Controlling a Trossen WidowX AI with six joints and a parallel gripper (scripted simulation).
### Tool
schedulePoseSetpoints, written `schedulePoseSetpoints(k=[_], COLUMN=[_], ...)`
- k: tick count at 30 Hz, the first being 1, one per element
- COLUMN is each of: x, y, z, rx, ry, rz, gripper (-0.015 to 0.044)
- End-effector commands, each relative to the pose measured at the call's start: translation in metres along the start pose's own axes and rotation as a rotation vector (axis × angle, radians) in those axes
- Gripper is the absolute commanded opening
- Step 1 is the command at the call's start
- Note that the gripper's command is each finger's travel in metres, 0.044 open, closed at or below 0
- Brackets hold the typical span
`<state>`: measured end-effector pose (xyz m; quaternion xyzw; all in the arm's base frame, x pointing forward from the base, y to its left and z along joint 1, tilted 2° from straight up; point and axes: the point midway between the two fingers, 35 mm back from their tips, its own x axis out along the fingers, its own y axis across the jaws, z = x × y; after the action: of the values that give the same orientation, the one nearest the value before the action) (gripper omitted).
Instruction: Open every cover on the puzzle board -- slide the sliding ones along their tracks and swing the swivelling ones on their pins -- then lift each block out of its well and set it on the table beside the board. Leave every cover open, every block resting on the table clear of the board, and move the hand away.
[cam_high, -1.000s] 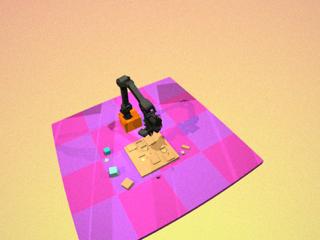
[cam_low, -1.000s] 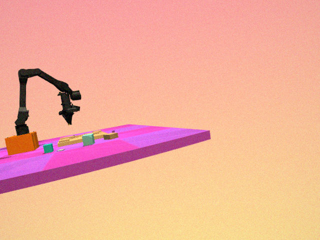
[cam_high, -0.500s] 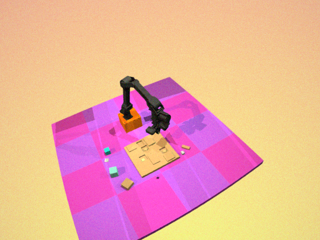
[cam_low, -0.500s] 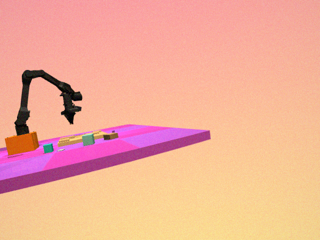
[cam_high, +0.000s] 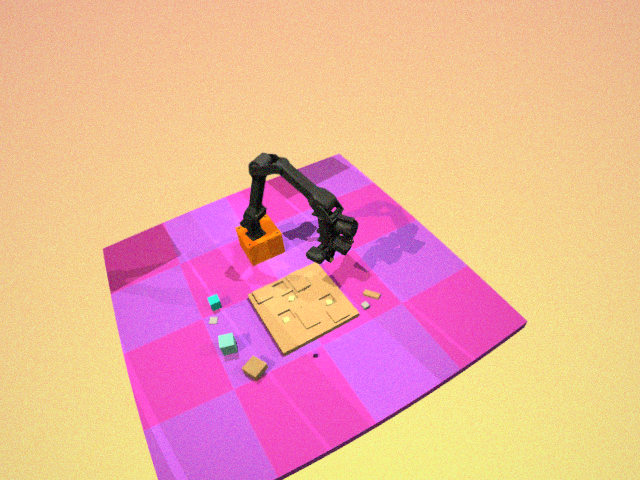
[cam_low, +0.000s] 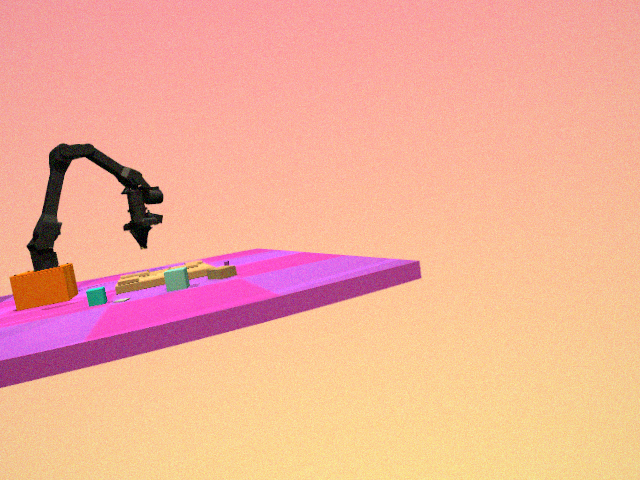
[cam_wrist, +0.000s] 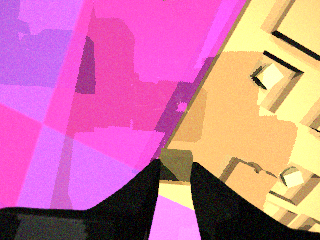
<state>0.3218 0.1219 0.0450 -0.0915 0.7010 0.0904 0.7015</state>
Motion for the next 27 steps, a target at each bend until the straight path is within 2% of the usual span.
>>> schedulePoseSetpoints(k=[1, 14, 27], x=[-0.001, 0.002, 0.018], y=[0.012, 0.062, 0.066], z=[0.005, 0.016, 0.018], rx=[0.003, 0.003, 0.003], ry=[-0.004, -0.003, -0.003], rz=[0.004, 0.008, 0.009], gripper=[0.008, 0.008, 0.008])
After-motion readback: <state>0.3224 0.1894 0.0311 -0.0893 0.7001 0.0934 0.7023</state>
